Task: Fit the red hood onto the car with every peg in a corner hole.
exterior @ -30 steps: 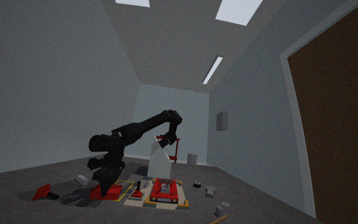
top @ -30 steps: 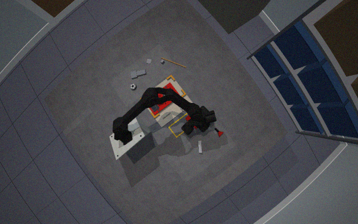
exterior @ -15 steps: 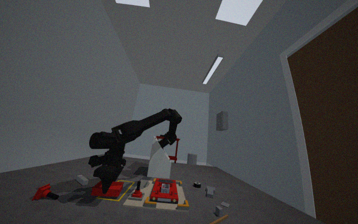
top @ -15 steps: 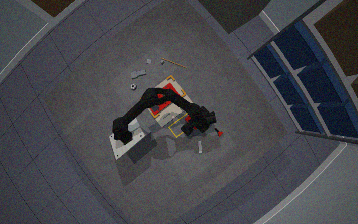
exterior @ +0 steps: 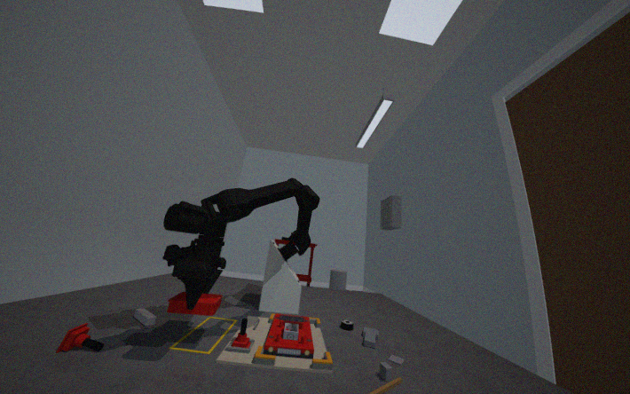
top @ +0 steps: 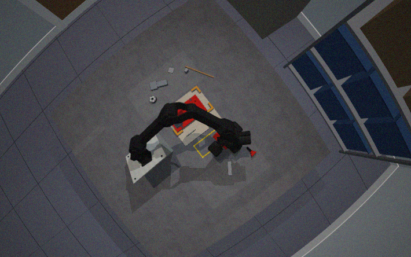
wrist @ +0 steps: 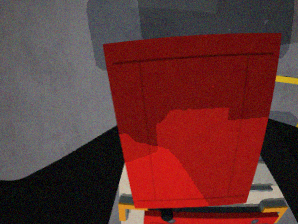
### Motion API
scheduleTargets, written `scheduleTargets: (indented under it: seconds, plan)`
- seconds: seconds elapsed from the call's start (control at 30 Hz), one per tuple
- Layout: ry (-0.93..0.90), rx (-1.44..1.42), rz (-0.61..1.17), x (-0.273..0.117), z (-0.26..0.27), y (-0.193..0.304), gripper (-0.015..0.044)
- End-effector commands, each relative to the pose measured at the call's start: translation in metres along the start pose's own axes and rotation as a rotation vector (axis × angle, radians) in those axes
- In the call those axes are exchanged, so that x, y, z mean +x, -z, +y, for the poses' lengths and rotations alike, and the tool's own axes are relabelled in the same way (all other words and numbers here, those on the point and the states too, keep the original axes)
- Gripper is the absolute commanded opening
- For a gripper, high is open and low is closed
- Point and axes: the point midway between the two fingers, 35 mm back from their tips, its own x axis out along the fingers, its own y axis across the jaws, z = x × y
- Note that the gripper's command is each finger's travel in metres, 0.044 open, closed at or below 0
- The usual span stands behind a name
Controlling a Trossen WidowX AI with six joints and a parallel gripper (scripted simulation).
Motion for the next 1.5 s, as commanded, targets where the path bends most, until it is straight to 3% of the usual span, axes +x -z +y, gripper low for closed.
scheduleTargets:
  seconds: [0.0,0.3,1.47]
  plan:
    - [-0.006,-0.009,-0.010,-0.019,0.002,0.000,0.0000]
    - [-0.003,-0.020,-0.003,-0.021,0.001,0.003,0.0000]
    - [-0.003,-1.079,-0.014,-0.028,0.012,0.175,0.0000]
